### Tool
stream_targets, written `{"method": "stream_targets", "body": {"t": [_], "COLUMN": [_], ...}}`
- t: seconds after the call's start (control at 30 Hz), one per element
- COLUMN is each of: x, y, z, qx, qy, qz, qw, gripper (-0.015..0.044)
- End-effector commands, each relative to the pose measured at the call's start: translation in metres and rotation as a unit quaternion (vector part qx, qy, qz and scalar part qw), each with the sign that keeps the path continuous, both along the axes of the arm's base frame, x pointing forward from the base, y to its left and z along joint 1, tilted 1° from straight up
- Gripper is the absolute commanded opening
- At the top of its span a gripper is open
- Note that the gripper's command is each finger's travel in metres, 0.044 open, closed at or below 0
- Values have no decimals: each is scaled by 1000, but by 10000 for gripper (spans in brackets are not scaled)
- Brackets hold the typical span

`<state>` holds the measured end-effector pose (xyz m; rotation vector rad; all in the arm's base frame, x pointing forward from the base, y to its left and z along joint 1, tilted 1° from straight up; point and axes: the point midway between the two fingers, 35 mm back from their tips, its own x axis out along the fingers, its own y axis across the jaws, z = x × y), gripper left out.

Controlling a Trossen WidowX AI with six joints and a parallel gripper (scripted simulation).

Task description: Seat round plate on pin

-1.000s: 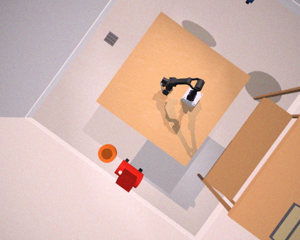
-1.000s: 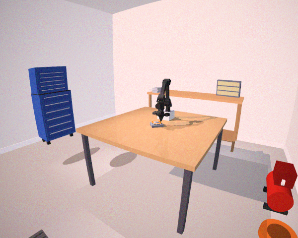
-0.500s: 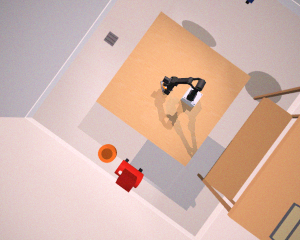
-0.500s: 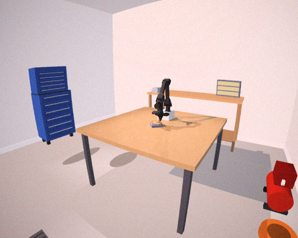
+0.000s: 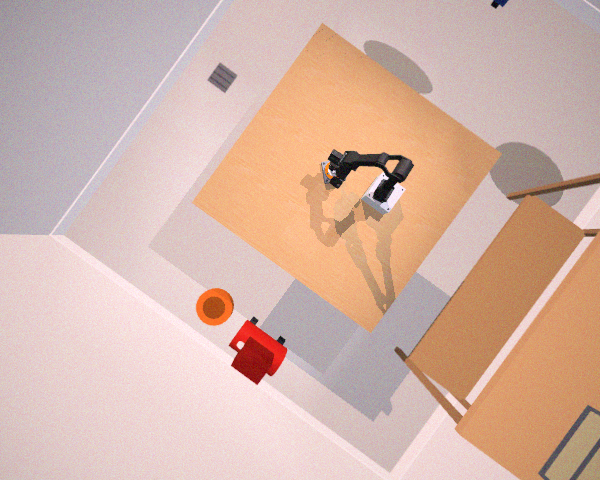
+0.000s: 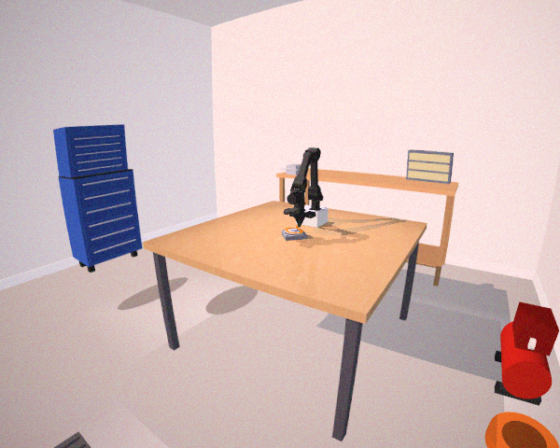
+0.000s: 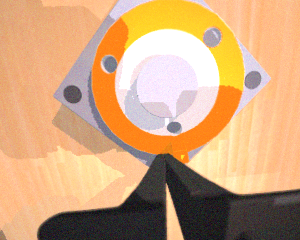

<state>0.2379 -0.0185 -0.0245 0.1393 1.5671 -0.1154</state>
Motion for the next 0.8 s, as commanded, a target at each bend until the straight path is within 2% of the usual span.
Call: {"method": "stream_targets", "body": {"t": [0.0,0.77], "x": [-1,0], "y": [-7,-28], "z": [1,4], "qx": [-3,-5], "qy": [0,0], "qz": [-1,-1], "qw": [1000,1000], "gripper": [0,0]}}
